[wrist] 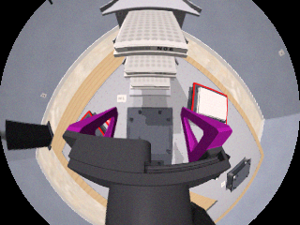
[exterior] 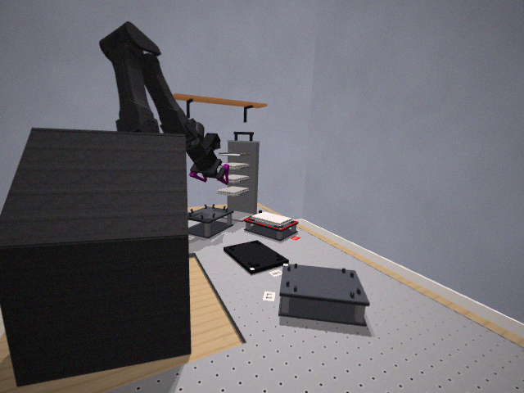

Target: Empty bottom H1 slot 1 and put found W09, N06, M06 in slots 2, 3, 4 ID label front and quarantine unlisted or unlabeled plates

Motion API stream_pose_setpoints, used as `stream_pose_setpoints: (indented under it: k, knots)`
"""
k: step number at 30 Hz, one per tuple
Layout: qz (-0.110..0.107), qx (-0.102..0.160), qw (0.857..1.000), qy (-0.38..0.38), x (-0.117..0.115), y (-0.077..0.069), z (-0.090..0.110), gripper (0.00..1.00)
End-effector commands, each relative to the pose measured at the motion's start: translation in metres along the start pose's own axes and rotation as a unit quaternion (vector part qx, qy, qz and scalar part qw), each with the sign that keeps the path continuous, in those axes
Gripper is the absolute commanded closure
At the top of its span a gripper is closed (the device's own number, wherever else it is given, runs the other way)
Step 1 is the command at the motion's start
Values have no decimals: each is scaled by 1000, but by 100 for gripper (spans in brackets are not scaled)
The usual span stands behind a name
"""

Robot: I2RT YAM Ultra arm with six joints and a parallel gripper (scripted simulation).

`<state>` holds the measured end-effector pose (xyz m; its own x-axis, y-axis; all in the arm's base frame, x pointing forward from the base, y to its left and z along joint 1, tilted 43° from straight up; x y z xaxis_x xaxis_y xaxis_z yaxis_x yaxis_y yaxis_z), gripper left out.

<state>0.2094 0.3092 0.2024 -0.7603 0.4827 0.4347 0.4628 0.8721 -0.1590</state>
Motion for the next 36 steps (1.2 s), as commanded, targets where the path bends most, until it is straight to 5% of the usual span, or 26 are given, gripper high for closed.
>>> stream_pose_setpoints:
  k: [1, 11, 13, 29, 36]
  knots:
    - [2, -7, 1000, -1, -1, 1, -7, 0]
    - [7, -14, 1000, -3, -2, 1, -14, 0]
    - [12, -3, 1000, -1, -6, -7, 1, 0]
    - [-1, -10, 1000, -1, 2, -23, 16, 0]
    - [4, 2, 1000, 2, -1, -12, 28, 0]
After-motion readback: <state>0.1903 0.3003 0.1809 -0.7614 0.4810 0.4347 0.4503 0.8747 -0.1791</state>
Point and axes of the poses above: the point where the finger pads meet when closed, its own y axis out along the fingers, its own x axis across the jaws, z = x × y, the point moved 3 cm from there along -y, back along the fingers, and after that the axes turned 1 degree about -y, right-handed, at the moved point
